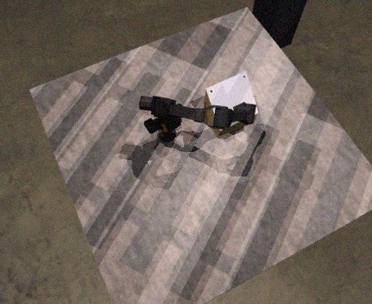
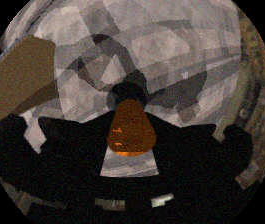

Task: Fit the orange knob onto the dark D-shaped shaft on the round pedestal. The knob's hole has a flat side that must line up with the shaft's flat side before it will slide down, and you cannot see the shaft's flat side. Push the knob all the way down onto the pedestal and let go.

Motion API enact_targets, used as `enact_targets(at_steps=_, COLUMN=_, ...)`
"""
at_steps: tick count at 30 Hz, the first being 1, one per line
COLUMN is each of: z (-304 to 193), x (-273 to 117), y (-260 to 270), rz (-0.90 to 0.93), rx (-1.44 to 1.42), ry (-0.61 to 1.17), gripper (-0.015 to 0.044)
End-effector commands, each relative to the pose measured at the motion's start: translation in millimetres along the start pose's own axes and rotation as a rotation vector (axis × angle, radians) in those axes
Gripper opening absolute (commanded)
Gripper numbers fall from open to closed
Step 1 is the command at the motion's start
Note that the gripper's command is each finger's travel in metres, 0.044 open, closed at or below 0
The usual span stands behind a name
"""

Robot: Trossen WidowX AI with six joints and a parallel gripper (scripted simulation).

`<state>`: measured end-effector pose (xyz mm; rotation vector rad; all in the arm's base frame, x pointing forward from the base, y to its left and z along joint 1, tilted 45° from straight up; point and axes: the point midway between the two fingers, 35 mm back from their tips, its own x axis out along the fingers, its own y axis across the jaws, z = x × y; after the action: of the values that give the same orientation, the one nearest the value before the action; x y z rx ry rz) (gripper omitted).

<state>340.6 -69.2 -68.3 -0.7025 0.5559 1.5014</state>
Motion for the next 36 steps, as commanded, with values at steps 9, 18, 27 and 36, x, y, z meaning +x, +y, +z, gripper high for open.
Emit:
enact_targets(at_steps=9, z=0.2, x=0.9, y=6.1, rz=0.001, rx=-0.008, ry=-0.002, gripper=0.0000)
enact_targets(at_steps=18, z=-0.3, x=-0.2, y=4.8, rz=0.001, rx=-0.008, ry=-0.002, gripper=0.0000)
enact_targets(at_steps=27, z=-0.5, x=-1.3, y=3.1, rz=0.001, rx=-0.008, ry=-0.002, gripper=0.0000)
enact_targets(at_steps=36, z=-1.2, x=-2.0, y=-0.8, rz=0.001, rx=-0.008, ry=-0.002, gripper=0.0000)
